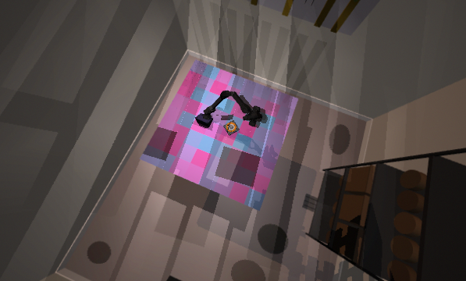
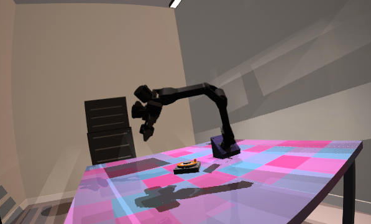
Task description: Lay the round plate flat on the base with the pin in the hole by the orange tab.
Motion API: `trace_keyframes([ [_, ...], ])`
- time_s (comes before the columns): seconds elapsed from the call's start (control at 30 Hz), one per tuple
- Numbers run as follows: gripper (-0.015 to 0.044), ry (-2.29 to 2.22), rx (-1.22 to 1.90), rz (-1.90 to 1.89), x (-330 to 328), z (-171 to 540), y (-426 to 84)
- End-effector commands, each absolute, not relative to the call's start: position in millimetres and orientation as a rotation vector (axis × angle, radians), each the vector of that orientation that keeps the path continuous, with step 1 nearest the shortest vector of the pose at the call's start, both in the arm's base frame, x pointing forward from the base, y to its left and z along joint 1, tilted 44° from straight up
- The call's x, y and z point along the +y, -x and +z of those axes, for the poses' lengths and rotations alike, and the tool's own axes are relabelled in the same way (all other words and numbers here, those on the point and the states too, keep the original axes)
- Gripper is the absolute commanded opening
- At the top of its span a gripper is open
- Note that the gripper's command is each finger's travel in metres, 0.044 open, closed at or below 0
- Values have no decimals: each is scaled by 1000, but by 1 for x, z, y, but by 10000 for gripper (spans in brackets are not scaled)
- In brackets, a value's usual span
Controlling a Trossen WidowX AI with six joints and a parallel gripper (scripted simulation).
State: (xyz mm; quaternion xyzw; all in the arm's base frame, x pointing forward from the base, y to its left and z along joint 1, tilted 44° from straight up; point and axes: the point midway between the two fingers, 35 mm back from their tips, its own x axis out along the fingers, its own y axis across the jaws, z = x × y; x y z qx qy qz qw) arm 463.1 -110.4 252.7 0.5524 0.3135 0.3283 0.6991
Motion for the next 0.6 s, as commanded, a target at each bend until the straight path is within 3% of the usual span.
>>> trace_keyframes([
  [0.0, 374, -1228, 698, 721, -111, 250, -462],
  [0.3, 137, -1026, 873, 379, -126, 136, -390],
  [0.47, 6, -861, 1114, 331, -112, 80, -311],
  [0.57, 0, -813, 1194, 350, -104, 69, -284],
])
